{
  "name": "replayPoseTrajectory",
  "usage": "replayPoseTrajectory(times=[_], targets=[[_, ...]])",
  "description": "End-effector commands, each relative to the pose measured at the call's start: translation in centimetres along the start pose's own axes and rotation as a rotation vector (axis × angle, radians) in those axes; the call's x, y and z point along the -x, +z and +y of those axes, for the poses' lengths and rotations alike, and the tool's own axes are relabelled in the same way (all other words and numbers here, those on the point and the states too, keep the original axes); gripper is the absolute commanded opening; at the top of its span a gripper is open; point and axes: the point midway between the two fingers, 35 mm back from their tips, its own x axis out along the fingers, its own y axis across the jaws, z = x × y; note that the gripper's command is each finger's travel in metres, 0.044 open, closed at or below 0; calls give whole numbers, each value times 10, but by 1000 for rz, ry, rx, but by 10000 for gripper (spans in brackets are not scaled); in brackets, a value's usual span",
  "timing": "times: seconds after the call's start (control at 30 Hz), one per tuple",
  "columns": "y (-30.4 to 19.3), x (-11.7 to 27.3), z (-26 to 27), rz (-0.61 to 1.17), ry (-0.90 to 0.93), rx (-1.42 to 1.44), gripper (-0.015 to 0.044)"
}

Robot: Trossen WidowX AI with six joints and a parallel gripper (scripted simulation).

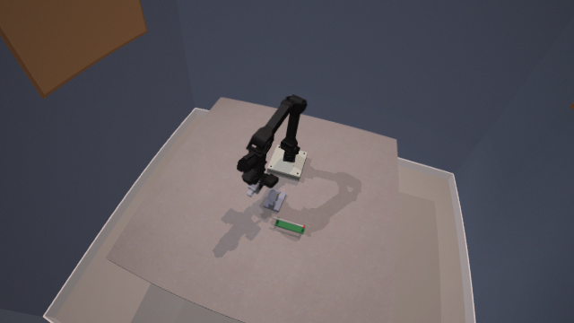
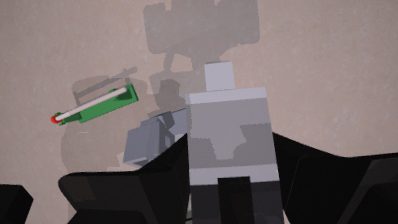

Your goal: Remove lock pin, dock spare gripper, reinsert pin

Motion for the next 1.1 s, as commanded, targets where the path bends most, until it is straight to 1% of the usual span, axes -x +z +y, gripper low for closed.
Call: replayPoseTrajectory(times=[0.0, 0.5, 1.07], targets=[[-3, 4, 6, 28, 0, 6, 0], [-32, 16, 31, 181, 12, 51, 0], [-65, 38, 55, 353, 1, 157, 0]])
